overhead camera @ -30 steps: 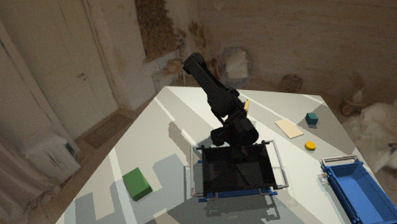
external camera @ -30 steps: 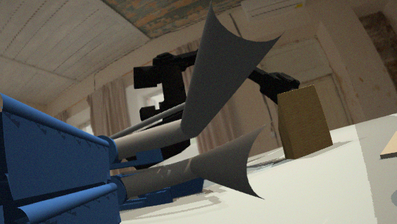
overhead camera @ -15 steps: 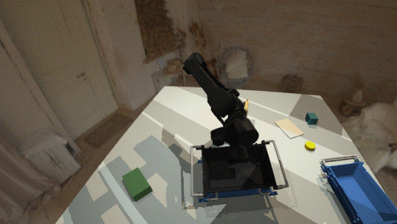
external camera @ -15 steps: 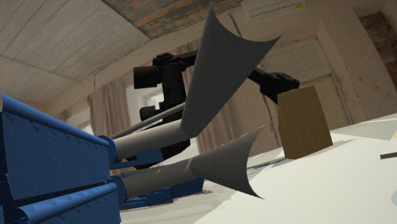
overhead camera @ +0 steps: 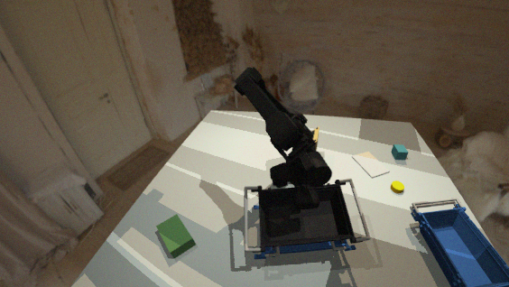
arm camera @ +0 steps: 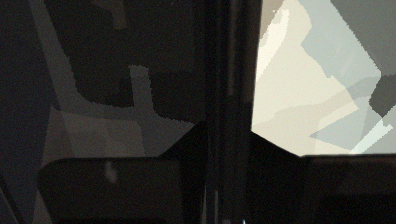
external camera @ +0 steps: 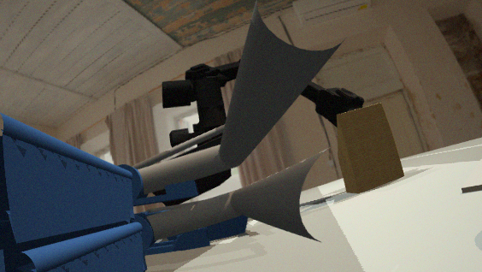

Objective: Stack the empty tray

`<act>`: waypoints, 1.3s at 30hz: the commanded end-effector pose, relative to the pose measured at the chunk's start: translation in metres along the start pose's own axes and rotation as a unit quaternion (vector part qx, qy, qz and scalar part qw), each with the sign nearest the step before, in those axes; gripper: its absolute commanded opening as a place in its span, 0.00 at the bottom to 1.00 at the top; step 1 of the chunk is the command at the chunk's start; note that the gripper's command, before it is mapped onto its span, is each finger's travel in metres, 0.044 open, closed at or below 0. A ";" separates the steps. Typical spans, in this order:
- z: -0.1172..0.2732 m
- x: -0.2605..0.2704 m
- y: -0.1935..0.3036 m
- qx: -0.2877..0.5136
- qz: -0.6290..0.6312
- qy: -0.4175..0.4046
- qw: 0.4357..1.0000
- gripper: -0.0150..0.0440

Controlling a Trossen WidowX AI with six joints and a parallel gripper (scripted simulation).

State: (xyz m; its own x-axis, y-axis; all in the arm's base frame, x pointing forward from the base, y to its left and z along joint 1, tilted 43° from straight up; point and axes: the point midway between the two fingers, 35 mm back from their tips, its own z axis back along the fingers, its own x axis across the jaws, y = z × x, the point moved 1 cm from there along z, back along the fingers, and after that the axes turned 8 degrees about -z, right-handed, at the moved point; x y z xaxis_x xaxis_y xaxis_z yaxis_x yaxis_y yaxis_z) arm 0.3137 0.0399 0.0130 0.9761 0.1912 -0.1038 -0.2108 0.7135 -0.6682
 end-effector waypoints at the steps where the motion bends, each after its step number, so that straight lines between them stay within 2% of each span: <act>1: -0.002 -0.001 0.000 0.000 0.000 0.002 1.000 0.25; 8: -0.012 -0.007 -0.002 0.000 -0.002 0.010 1.000 0.25; 39: -0.012 -0.007 -0.002 0.000 -0.002 0.010 1.000 0.25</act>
State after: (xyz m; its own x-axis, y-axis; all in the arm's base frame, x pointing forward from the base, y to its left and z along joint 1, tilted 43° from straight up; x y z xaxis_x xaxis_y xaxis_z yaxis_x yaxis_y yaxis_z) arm 0.3111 0.0347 0.0087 0.9761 0.1912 -0.1036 -0.2106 0.7131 -0.6686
